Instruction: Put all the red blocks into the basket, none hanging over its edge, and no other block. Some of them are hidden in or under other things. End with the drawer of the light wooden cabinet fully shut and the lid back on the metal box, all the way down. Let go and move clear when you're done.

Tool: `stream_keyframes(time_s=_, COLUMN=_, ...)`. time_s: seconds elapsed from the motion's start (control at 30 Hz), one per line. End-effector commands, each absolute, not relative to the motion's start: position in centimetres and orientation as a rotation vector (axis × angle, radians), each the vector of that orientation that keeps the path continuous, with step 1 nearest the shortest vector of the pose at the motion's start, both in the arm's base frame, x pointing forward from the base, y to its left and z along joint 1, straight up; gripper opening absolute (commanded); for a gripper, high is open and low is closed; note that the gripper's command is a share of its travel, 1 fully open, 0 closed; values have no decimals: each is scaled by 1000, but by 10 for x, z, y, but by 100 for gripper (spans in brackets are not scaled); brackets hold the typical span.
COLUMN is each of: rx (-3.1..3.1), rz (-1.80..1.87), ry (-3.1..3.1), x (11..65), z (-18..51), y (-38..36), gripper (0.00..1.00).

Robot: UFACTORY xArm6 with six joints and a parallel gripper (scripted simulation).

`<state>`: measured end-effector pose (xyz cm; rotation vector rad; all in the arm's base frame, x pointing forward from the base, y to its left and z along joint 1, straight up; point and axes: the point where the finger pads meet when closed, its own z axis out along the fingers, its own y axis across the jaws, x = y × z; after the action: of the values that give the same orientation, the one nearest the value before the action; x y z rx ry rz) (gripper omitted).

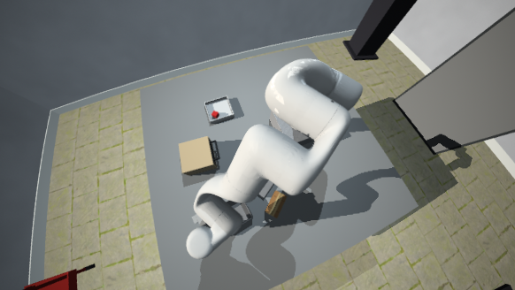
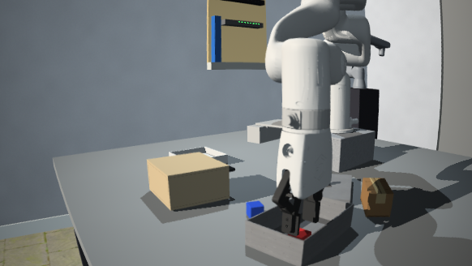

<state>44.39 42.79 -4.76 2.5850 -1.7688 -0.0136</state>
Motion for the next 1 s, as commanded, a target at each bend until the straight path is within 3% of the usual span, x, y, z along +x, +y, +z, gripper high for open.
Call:
stream_keyframes(time_s=0.0, rx=2589, rz=-12, ry=-1772, x=446, z=-45, y=430, gripper=60)
stream_keyframes(time_s=0.97, rx=2589, rz=-12, ry=-1772, x=446, z=-48, y=430, gripper=60)
